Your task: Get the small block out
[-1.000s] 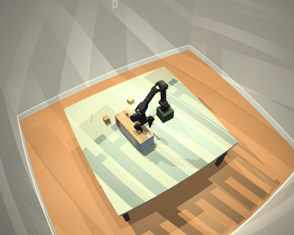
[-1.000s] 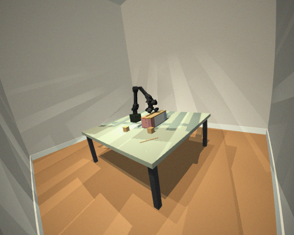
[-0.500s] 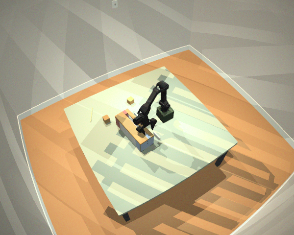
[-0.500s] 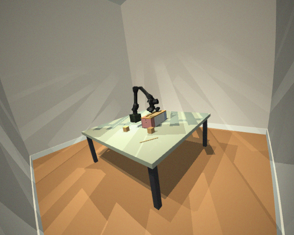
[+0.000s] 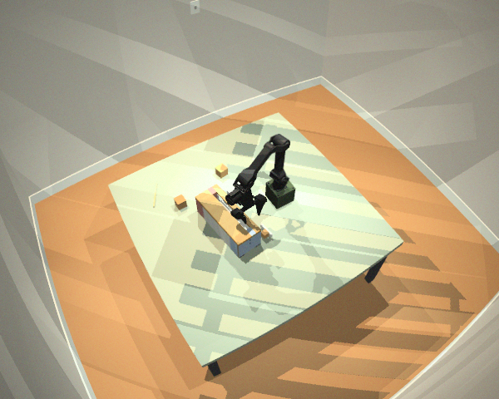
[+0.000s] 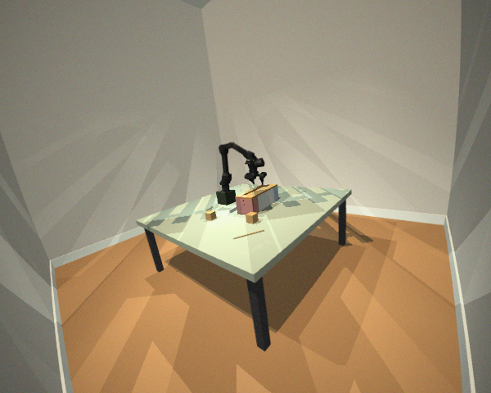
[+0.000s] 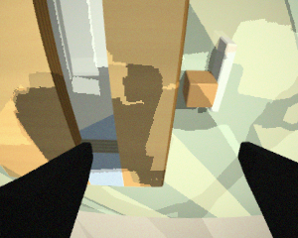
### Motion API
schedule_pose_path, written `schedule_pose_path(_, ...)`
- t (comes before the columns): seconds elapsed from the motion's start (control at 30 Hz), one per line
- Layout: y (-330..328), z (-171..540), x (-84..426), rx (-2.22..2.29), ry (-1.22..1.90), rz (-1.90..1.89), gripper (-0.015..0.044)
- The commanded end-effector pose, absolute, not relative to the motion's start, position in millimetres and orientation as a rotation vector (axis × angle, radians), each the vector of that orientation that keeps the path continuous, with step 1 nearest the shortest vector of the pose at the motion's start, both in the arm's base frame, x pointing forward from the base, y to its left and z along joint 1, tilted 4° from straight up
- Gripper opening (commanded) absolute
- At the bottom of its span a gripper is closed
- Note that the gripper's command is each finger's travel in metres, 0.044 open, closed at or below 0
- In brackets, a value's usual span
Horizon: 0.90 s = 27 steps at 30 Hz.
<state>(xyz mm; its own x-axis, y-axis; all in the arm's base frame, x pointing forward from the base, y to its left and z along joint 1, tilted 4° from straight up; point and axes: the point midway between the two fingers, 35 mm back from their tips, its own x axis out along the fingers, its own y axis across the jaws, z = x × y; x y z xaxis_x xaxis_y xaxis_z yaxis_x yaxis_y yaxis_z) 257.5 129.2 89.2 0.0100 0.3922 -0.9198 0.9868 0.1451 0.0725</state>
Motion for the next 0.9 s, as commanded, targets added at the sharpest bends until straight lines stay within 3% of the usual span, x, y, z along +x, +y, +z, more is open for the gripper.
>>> schedule_pose_path(0.0,128.2,96.4,255.5,1.386,1.538,-0.842,0.0400)
schedule_pose_path(0.13,128.1,91.6,255.0,1.385,1.539,-0.853,0.0400)
schedule_pose_path(0.3,157.3,101.0,247.6,1.247,1.584,-0.632,0.0285)
schedule_pose_path(0.5,159.9,99.8,242.3,0.937,1.579,-0.334,0.0285)
schedule_pose_path(0.87,165.8,98.3,227.6,-0.114,1.357,0.487,0.0285)
